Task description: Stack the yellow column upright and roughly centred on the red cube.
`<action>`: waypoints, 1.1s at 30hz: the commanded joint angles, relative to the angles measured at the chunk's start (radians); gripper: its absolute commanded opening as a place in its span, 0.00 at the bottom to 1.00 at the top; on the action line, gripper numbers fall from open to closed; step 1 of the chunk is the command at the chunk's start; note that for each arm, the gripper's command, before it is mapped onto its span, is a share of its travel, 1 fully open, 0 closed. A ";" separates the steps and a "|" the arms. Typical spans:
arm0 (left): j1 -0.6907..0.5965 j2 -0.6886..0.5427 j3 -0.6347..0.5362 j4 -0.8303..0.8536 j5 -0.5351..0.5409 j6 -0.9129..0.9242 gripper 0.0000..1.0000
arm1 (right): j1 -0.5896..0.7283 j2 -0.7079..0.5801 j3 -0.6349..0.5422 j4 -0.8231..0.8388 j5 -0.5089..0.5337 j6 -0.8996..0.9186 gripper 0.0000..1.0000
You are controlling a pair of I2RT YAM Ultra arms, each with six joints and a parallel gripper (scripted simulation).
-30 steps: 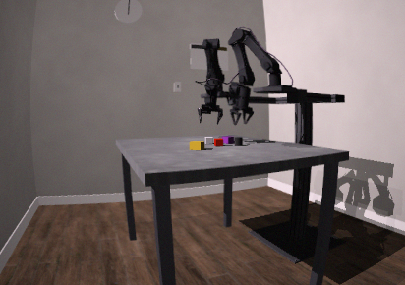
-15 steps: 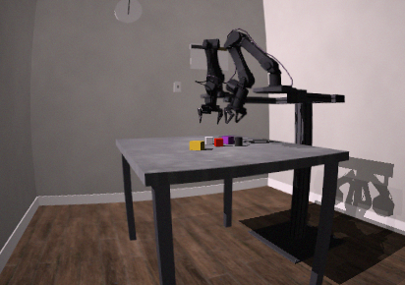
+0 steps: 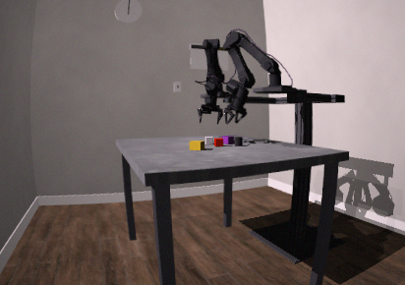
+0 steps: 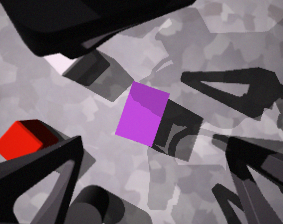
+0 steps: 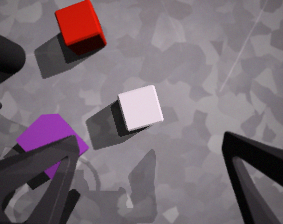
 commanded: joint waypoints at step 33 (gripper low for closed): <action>0.280 -0.185 0.015 -0.631 0.010 0.736 1.00 | 0.002 -0.001 -0.004 0.027 0.001 0.009 1.00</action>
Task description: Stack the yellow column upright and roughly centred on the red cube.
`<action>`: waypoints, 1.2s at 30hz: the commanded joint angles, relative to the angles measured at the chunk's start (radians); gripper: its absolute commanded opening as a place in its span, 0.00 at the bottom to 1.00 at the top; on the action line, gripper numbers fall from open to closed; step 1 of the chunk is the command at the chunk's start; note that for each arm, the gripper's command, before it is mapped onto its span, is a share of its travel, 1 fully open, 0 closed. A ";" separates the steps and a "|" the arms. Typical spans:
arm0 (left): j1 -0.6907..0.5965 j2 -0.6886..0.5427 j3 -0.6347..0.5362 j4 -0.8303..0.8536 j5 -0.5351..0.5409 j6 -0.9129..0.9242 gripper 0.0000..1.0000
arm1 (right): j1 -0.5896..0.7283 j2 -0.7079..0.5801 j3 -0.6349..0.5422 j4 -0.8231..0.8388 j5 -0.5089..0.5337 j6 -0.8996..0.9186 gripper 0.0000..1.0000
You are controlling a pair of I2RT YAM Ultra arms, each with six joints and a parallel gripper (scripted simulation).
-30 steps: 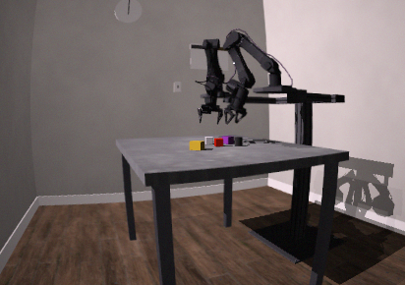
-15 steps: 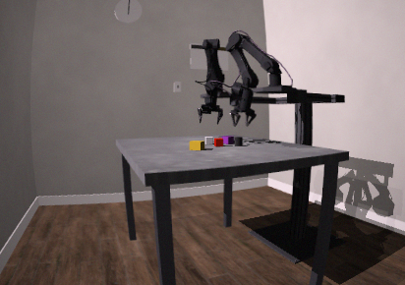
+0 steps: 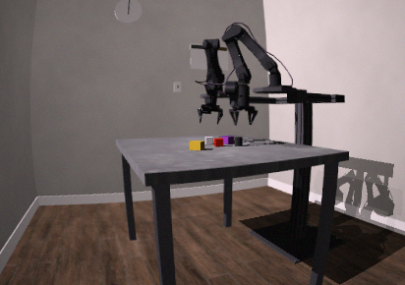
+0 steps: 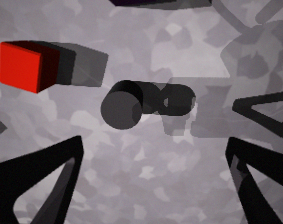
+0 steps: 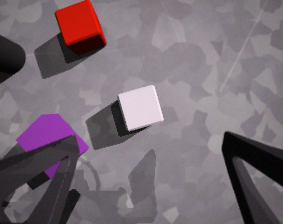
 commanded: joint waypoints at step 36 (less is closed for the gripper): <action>0.632 0.115 0.419 0.144 0.004 -0.644 1.00 | 0.002 -0.001 -0.004 0.027 0.001 0.009 1.00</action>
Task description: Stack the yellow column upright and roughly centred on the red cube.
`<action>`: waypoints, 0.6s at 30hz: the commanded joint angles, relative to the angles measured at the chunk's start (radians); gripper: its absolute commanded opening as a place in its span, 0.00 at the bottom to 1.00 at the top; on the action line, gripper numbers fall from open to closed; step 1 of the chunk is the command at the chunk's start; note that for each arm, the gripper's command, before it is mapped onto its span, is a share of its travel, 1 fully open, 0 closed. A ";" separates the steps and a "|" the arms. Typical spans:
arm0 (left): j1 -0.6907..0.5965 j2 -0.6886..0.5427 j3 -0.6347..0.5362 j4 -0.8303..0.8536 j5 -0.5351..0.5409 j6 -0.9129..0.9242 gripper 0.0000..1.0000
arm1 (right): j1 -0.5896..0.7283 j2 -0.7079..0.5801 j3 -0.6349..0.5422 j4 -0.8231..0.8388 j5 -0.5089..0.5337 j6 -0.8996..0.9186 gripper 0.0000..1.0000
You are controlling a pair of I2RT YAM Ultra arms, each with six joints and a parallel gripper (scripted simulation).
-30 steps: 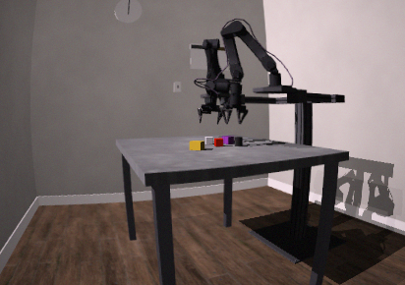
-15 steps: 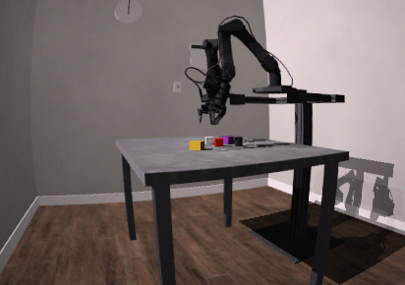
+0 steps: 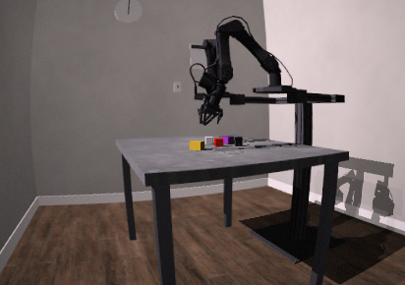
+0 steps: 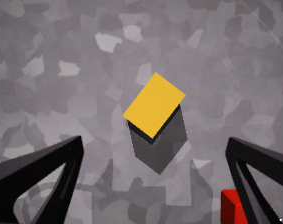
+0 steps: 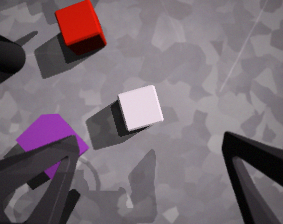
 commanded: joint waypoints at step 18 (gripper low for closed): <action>-0.058 0.010 -0.026 0.130 0.024 0.013 1.00 | 0.011 -0.041 -0.046 0.071 -0.014 0.002 1.00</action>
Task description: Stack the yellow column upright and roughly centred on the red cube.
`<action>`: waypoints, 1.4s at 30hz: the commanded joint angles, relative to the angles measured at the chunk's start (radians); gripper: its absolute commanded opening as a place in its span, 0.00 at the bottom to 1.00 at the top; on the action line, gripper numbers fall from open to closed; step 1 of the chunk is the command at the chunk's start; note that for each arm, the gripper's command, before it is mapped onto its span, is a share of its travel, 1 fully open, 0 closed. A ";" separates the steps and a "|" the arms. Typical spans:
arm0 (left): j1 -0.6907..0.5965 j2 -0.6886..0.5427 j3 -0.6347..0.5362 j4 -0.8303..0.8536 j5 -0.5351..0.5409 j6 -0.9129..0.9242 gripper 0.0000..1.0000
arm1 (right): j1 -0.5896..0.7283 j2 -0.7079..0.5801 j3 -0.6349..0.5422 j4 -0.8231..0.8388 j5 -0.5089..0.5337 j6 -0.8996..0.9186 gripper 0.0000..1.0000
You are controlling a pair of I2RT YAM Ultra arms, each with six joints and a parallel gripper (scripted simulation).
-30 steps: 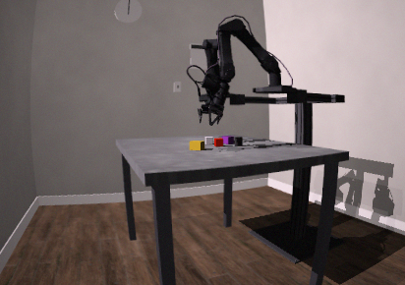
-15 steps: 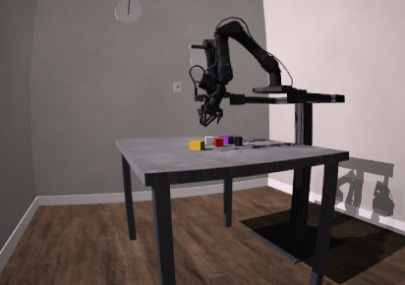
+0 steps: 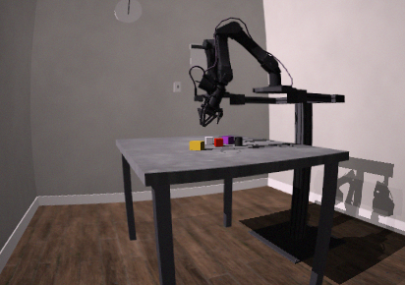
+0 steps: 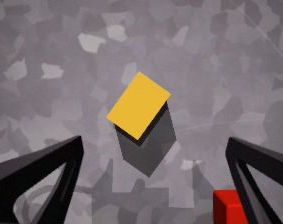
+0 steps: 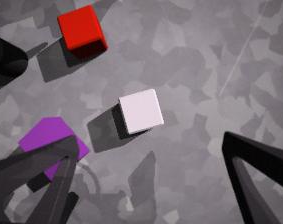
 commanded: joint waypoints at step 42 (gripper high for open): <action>-0.385 0.020 -0.394 0.416 -0.015 -0.022 1.00 | 0.165 -1.328 -0.448 -0.876 0.012 0.006 1.00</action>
